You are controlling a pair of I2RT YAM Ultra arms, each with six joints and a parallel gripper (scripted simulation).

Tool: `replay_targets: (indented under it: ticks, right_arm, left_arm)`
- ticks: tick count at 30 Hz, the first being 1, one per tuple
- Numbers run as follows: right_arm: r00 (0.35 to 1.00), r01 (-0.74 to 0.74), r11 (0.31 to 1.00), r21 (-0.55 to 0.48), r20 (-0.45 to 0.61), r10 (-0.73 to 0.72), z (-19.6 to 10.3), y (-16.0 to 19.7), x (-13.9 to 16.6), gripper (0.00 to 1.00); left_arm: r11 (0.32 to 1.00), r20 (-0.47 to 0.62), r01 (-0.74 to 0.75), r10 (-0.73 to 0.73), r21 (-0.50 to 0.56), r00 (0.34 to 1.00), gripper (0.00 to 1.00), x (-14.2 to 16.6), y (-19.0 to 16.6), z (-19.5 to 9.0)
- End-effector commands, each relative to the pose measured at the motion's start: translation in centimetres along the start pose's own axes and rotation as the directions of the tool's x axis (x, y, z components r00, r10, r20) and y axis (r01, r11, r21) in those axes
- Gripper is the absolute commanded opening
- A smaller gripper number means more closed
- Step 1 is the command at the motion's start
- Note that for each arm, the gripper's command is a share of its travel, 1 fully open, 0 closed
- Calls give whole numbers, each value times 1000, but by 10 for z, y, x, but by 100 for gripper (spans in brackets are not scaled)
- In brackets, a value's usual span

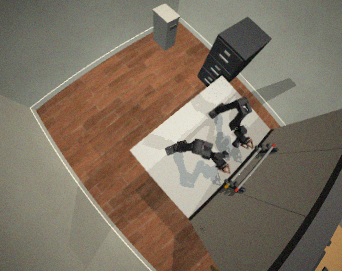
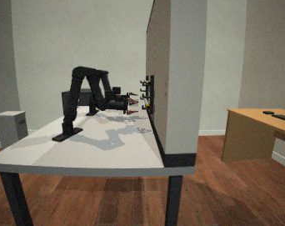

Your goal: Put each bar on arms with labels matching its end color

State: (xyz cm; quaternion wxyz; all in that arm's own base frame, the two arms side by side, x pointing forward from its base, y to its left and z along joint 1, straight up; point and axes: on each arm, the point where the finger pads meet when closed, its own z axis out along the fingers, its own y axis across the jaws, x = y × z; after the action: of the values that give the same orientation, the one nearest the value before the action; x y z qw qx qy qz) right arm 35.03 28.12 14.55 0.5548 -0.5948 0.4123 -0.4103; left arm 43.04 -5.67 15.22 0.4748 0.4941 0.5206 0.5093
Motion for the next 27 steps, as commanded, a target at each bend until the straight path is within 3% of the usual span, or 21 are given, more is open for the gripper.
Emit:
replay_targets:
  ticks: [1, 27]
  right_arm:
    - [1000, -31, 998, 49, -4, 31, -8, -18, 1, 69]
    - [1000, -31, 998, 49, -4, 31, -15, -61, 2, 67]
  left_arm:
    - [999, 4, 9, -9, -31, 1000, 69, -2, 11, -9]
    - [999, 4, 9, -9, -32, 1000, 68, -2, 55, -14]
